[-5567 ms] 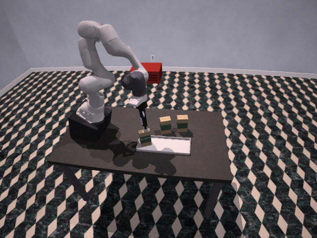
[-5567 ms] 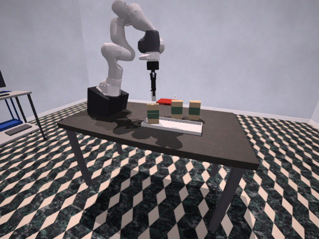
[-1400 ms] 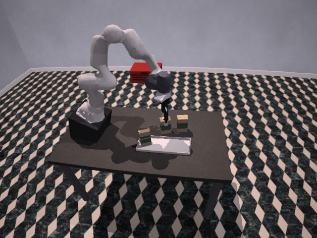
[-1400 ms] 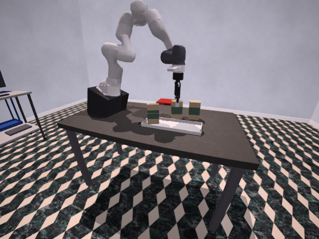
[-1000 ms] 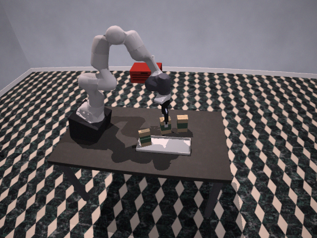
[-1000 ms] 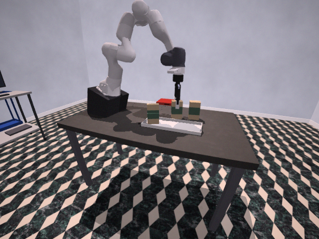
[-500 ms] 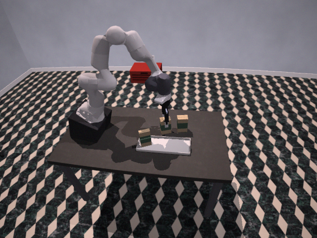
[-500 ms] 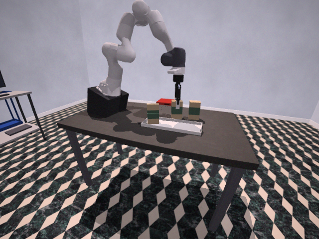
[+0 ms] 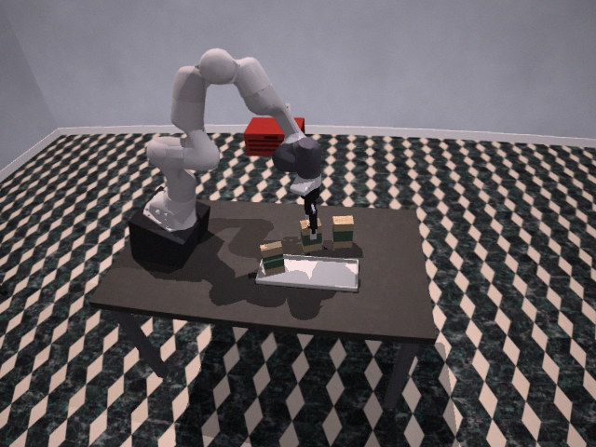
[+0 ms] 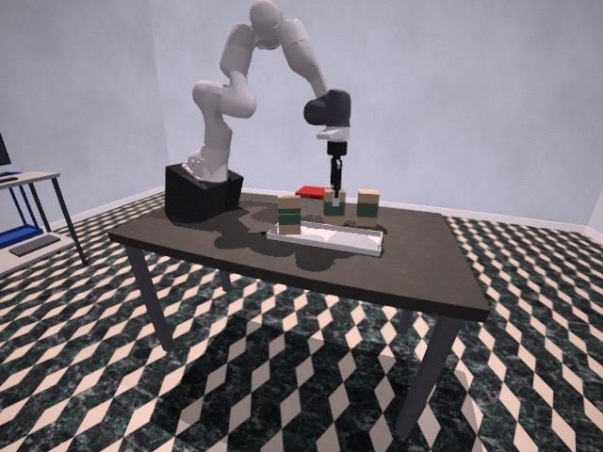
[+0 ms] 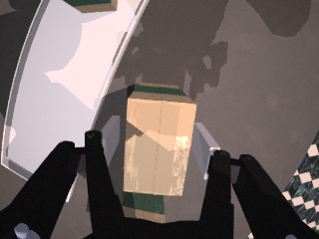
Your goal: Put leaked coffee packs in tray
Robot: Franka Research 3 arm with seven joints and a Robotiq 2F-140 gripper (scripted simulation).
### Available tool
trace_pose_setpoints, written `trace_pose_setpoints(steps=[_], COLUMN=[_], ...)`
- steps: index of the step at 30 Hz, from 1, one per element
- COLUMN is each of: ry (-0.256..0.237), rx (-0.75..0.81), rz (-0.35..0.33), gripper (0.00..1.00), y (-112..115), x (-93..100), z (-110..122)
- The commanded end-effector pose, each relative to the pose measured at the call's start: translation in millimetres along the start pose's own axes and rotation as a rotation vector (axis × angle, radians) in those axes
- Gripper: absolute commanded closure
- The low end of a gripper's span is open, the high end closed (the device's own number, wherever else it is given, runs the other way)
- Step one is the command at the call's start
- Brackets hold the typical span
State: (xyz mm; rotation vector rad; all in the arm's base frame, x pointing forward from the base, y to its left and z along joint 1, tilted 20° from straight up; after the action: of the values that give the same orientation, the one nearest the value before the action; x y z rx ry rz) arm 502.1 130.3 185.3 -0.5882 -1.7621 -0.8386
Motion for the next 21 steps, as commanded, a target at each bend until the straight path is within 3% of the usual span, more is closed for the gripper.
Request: trace_pose_setpoints(steps=[1,9,10,21], ry=[-0.002,-0.002,-0.002,-0.002], rx=[-0.005,-0.005,-0.005,-0.005], rz=[-0.005,-0.005,-0.005,-0.005], gripper=[0.45,0.45,0.75,0.75], y=[1.6,1.6,1.6,1.6], x=[0.5,0.5,0.5,0.5], z=[-0.6,-0.6,-0.6,-0.6])
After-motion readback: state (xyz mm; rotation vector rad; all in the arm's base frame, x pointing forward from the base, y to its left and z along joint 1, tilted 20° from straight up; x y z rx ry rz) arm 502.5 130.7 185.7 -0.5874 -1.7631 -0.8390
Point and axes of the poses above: the point where the finger pads meet when closed, its own x axis back along the fingers, its own z axis across the jaws, y = z × x, the point moved 7 cm from there along x, back along the fingers, and after that the axes turned 12 degrees about x, right-handed, at the moved point
